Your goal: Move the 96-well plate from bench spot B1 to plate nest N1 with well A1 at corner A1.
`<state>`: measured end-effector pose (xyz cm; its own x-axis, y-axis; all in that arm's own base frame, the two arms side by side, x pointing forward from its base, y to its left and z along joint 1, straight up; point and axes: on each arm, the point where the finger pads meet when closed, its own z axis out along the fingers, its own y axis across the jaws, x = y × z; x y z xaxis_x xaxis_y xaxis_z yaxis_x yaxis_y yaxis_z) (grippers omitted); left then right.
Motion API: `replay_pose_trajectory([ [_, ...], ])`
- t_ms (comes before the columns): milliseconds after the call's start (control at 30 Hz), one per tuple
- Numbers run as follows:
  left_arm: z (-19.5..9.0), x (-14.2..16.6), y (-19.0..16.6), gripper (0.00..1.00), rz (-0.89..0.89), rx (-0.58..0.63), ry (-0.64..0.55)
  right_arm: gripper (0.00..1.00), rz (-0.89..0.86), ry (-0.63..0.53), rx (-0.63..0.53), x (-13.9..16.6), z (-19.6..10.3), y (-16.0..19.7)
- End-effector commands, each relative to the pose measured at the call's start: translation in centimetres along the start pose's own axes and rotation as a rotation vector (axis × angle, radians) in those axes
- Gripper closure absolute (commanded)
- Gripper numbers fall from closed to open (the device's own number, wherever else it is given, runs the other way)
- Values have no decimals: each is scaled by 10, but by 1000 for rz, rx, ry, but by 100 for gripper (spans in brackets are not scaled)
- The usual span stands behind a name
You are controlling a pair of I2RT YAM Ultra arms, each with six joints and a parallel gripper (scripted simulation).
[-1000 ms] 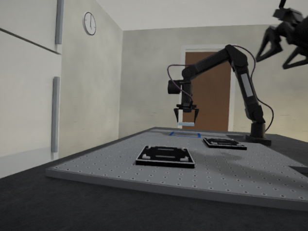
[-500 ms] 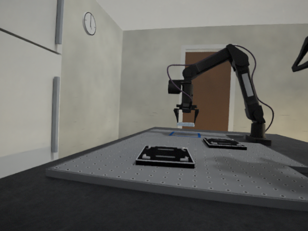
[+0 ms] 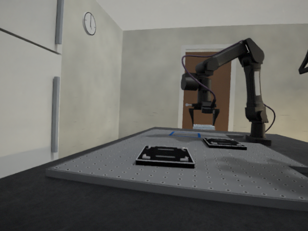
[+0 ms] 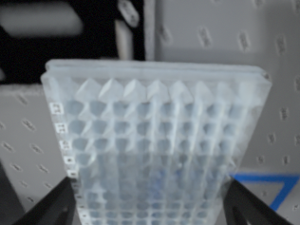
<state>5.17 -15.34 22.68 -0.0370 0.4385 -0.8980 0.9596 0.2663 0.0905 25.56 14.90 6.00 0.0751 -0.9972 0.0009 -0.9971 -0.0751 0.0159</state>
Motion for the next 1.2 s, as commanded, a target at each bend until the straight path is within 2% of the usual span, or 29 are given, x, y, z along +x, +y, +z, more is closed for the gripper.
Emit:
replay_pose_trajectory([
  [0, 1, 8, -9, 0, 10, 35, 5, 21, 55, -4, 19, -33, -8, 18],
  [267, 0, 8, -13, 0, 22, 58, 3, 21, 3, -1, 15, -84, -7, 46],
  [567, 0, 8, -17, 0, 31, 78, 1, 21, -33, -2, 16, -105, -7, 59],
  [900, 0, 8, -20, 0, 40, 96, -1, 21, -45, 3, 23, -112, -8, 62],
  [1000, 0, 8, -21, 0, 44, 105, -2, 21, -47, -35, 46, -124, -8, 56],
  [1167, -1, 8, -23, 0, 50, 116, -3, 21, -47, -21, 35, -122, 1, 58],
])
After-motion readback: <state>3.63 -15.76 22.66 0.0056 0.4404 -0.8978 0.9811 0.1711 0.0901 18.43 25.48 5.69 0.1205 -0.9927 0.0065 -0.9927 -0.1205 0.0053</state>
